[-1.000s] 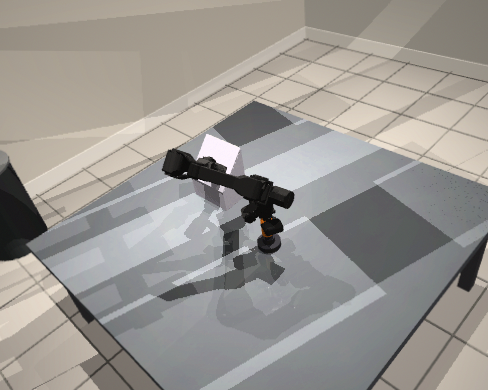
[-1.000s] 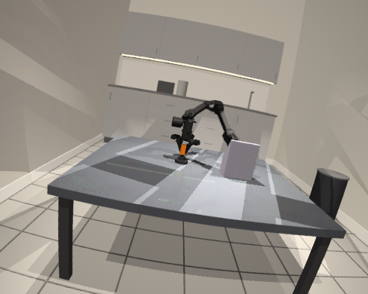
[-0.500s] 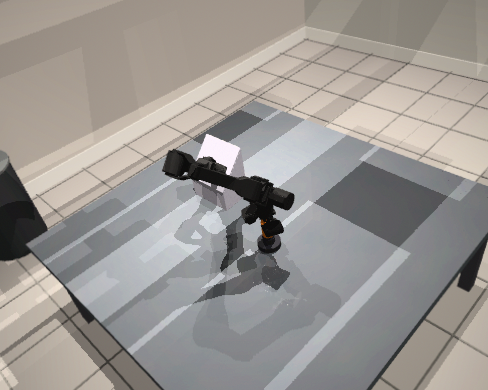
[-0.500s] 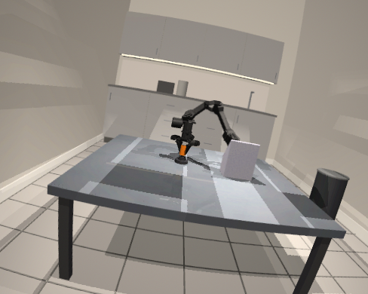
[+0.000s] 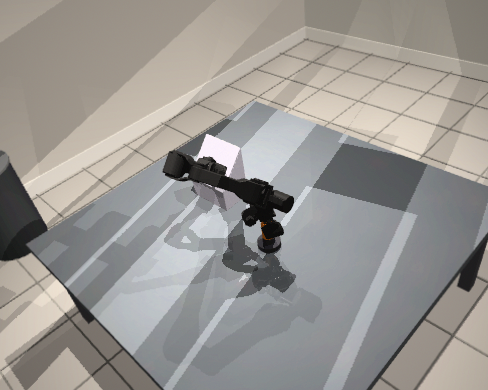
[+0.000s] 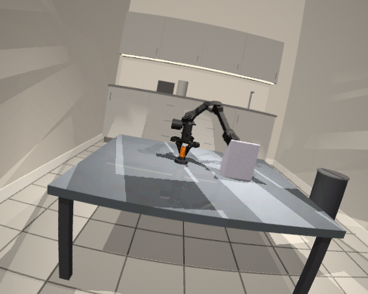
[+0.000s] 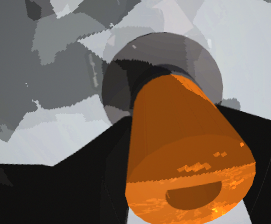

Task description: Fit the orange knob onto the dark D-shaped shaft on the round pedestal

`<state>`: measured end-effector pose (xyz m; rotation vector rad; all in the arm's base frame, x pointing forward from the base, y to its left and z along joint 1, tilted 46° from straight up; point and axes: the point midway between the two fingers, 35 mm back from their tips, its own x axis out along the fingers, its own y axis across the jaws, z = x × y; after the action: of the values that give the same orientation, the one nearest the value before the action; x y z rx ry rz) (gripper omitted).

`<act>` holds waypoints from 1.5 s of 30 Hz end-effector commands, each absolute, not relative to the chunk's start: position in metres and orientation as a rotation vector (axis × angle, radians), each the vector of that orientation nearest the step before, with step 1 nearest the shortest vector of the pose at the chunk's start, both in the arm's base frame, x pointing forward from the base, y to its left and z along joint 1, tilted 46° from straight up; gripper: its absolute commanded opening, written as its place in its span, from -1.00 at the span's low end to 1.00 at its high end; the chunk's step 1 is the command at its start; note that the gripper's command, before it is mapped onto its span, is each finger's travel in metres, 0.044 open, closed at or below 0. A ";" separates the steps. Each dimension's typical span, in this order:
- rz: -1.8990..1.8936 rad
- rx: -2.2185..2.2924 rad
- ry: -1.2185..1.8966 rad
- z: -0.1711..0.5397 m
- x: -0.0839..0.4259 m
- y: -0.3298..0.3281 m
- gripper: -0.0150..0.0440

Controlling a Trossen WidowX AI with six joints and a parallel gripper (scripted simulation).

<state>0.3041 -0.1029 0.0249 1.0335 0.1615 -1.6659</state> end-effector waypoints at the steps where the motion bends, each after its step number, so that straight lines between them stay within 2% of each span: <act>1: -1.666 1.034 0.161 0.025 0.304 -0.103 -0.49; 5: -1.666 1.034 0.161 0.025 0.304 -0.103 -0.49; 22: -1.666 1.034 0.161 0.025 0.304 -0.103 1.00; 31: -1.664 1.035 0.163 0.027 0.305 -0.100 1.00; 37: -1.663 1.038 0.171 0.083 0.306 -0.039 1.00; 45: -1.666 1.036 0.167 0.089 0.308 -0.031 1.00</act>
<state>0.3100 -0.0347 0.0863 1.0365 0.1679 -1.6496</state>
